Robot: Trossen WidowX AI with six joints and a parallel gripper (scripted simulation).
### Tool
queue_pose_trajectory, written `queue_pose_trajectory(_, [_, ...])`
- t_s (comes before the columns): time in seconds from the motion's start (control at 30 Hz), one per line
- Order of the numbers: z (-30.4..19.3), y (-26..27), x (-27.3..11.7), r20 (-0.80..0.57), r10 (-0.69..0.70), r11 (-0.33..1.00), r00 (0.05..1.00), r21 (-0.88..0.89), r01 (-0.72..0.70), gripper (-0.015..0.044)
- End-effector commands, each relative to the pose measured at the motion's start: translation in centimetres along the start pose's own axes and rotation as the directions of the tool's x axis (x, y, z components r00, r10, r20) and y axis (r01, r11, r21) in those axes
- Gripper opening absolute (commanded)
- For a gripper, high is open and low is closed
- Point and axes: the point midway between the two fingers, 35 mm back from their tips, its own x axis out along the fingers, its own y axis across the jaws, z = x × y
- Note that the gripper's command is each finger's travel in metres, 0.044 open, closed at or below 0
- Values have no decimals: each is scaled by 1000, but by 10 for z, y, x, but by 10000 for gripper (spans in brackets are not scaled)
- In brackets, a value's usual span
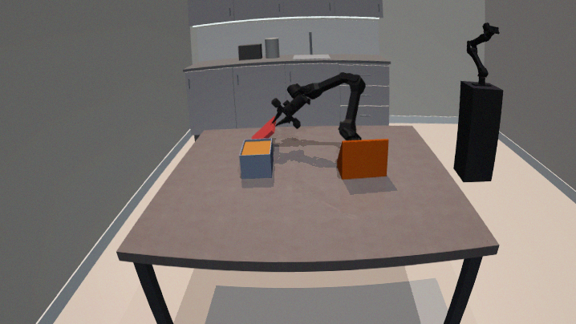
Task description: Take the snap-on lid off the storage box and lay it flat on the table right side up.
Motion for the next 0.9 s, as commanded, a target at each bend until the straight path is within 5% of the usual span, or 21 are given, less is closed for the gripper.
queue_pose_trajectory(0.0, [-3, -1, 3, -9, 10, 1000, 1000, -5, -10, 0])
queue_pose_trajectory(0.87, [-3, -16, 16, -8, 10, 1000, 1000, -6, -10, 0])
